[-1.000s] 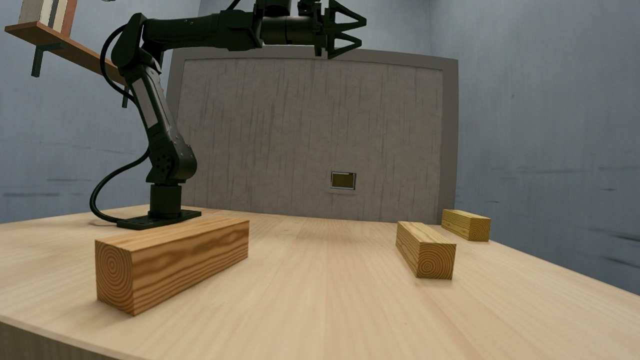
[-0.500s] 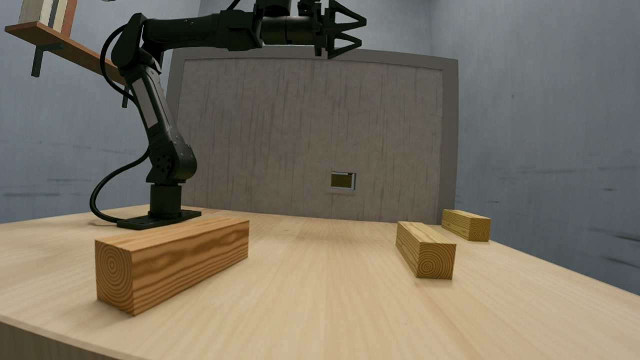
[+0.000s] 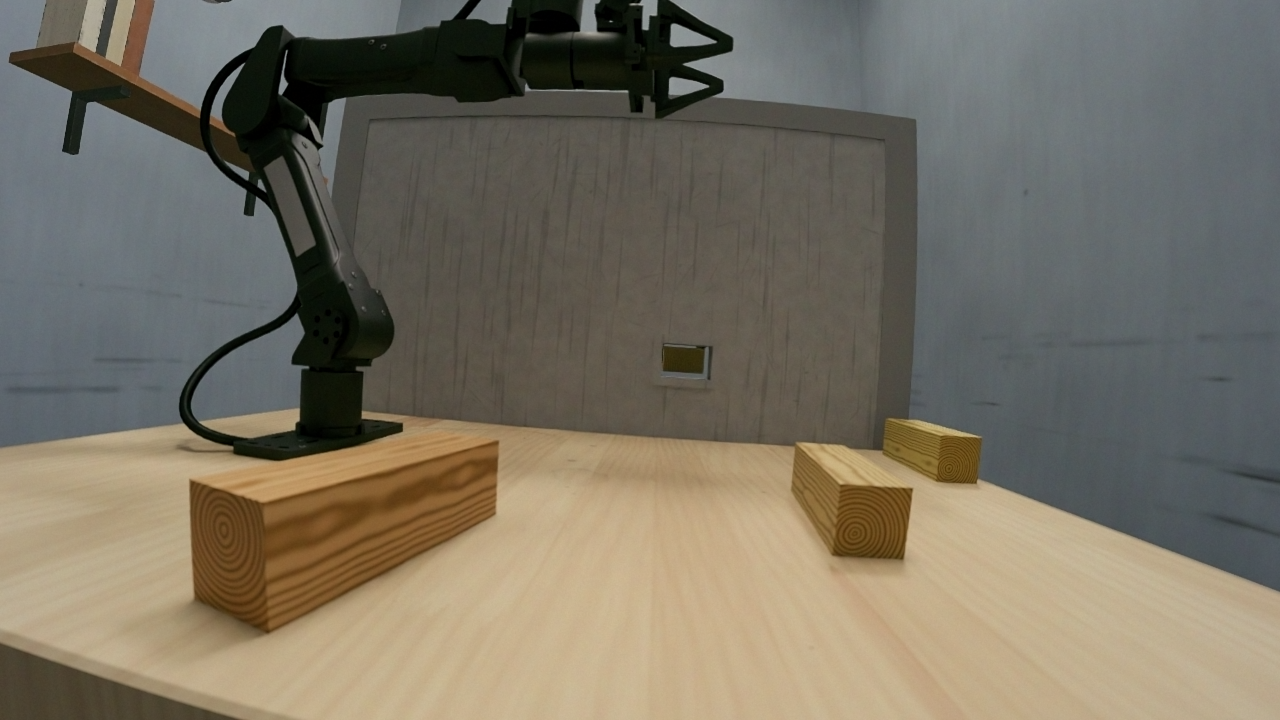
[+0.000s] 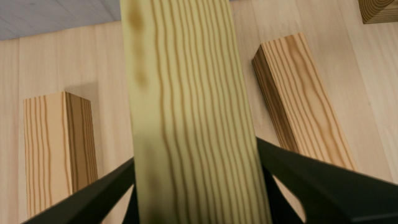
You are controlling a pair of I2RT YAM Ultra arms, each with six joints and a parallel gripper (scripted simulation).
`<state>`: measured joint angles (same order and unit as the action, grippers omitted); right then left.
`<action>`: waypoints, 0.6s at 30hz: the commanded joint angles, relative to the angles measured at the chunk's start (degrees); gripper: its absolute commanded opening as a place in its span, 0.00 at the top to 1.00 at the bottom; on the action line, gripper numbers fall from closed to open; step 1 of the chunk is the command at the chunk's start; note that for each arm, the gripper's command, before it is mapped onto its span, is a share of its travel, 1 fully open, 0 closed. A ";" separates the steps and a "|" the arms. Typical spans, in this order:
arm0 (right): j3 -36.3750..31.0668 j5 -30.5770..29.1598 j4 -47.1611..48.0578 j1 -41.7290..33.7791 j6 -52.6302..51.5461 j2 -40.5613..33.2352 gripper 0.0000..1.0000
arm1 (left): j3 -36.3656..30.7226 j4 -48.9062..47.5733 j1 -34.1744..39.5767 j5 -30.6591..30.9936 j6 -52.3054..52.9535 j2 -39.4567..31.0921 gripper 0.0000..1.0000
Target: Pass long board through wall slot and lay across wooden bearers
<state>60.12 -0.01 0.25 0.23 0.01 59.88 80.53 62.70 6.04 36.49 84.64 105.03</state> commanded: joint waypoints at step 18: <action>0.15 -0.30 0.17 0.06 0.47 0.65 0.22 | 2.82 1.20 -1.25 2.91 1.15 -2.83 1.00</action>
<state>60.12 -0.01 0.25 0.23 0.01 59.88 80.82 64.18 3.70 36.56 87.61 105.56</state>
